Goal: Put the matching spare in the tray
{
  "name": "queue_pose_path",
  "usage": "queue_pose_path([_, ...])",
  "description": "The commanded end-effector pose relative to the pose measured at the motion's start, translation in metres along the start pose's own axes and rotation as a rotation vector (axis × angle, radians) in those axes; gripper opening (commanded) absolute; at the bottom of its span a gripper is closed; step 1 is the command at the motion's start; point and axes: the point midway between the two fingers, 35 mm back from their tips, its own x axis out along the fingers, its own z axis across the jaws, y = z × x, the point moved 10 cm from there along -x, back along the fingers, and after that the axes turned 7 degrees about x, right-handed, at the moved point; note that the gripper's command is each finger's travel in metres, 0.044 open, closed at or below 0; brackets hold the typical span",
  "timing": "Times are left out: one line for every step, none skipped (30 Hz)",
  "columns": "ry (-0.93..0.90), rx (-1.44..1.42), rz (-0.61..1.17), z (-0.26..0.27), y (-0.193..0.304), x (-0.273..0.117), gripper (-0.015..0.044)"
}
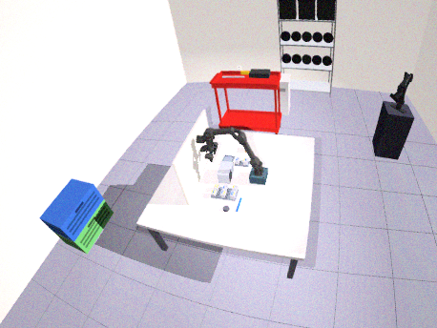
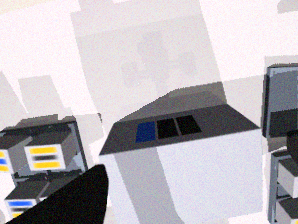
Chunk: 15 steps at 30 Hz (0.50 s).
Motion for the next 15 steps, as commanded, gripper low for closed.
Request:
queue_pose_path([0.002, 0.004, 0.003, 0.001, 0.001, -0.001, 0.0440])
queue_pose_path([0.002, 0.004, 0.003, 0.001, 0.001, -0.001, 0.0440])
queue_pose_path([0.002, 0.004, 0.003, 0.001, 0.001, -0.001, 0.0440])
queue_pose_path([0.002, 0.004, 0.003, 0.001, 0.001, -0.001, 0.0440])
queue_pose_path([0.002, 0.004, 0.003, 0.001, 0.001, -0.001, 0.0440])
queue_pose_path([0.002, 0.004, 0.003, 0.001, 0.001, -0.001, 0.0440])
queue_pose_path([0.002, 0.004, 0.003, 0.001, 0.001, -0.001, 0.0440])
queue_pose_path([0.002, 0.004, 0.003, 0.001, 0.001, -0.001, 0.0440])
queue_pose_path([0.002, 0.004, 0.003, 0.001, 0.001, -0.001, 0.0440])
queue_pose_path([0.002, -0.018, 0.003, 0.004, 0.002, 0.000, 0.0440])
queue_pose_path([0.001, -0.083, 0.003, 0.012, 0.005, 0.002, 0.0440])
queue_pose_path([-0.001, -0.192, 0.003, 0.026, 0.011, 0.006, 0.0440])
queue_pose_path([-0.002, -0.327, 0.003, 0.042, 0.020, 0.011, 0.0440])
queue_pose_path([-0.004, -0.462, 0.003, 0.057, 0.029, 0.016, 0.0440])
queue_pose_path([-0.006, -0.598, 0.003, 0.072, 0.039, 0.021, 0.0440])
